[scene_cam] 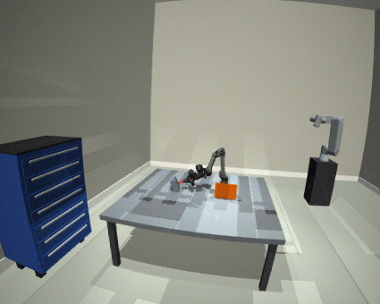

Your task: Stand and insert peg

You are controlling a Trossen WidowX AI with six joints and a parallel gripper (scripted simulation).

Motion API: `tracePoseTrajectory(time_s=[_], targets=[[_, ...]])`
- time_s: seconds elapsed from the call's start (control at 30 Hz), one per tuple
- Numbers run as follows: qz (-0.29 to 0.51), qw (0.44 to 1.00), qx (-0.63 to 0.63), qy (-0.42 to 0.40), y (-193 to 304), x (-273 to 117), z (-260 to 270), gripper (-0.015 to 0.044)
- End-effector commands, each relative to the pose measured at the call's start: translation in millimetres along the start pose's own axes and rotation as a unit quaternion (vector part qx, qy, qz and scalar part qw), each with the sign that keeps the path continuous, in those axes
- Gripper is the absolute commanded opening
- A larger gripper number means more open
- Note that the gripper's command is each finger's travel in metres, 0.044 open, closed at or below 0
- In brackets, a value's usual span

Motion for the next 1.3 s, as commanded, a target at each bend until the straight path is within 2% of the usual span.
tracePoseTrajectory(time_s=[0.0,1.27], targets=[[0.001,1.0,0.0,0.0,0,3,0,0.0],[0.0,1.0,0.0,0.001,0,23,0,0.0]])
Point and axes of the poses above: the point midway between the two fingers, 35 mm back from their tips, its own x axis out along the fingers, its own z axis across the jaws, y = z × x, the point moved 8 cm from there along -x, back along the fingers, and after that the axes turned 9 degrees about -x, right-handed, at the moved point
